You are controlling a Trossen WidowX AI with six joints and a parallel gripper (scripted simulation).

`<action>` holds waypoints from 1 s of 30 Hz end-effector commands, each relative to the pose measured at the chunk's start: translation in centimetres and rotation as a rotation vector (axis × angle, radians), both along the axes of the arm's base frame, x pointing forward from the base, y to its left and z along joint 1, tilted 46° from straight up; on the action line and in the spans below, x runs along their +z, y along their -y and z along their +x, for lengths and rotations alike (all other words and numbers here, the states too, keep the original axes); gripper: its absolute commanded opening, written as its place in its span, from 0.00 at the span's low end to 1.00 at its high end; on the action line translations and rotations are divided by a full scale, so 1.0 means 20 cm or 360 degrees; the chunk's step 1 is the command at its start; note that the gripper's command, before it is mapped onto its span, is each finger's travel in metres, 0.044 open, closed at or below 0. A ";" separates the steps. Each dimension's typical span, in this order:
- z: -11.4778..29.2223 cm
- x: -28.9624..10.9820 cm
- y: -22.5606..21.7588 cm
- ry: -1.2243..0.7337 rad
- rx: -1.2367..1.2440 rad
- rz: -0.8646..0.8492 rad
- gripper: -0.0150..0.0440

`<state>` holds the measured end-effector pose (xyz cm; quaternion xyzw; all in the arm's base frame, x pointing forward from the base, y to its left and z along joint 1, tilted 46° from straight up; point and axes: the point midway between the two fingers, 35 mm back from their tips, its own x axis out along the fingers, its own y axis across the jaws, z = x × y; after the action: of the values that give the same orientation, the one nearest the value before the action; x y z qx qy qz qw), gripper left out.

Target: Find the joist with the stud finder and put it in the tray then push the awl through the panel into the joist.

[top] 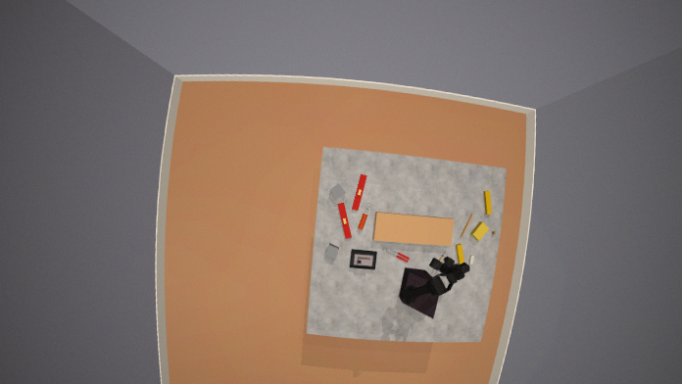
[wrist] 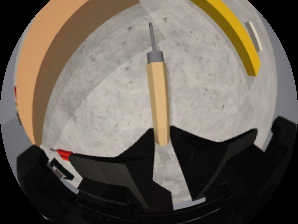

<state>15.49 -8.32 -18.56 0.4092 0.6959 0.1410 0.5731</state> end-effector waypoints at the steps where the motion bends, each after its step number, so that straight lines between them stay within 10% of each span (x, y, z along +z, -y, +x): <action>1: 0.02 0.06 0.10 0.0013 -0.0002 -0.0023 0.25; 13: -0.03 0.41 0.43 0.0009 -0.0001 -0.0025 0.25; 30: -0.01 0.31 0.54 0.0306 0.0795 -0.0513 0.25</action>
<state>15.02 -18.13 -11.84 0.2276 0.7222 0.1801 0.6279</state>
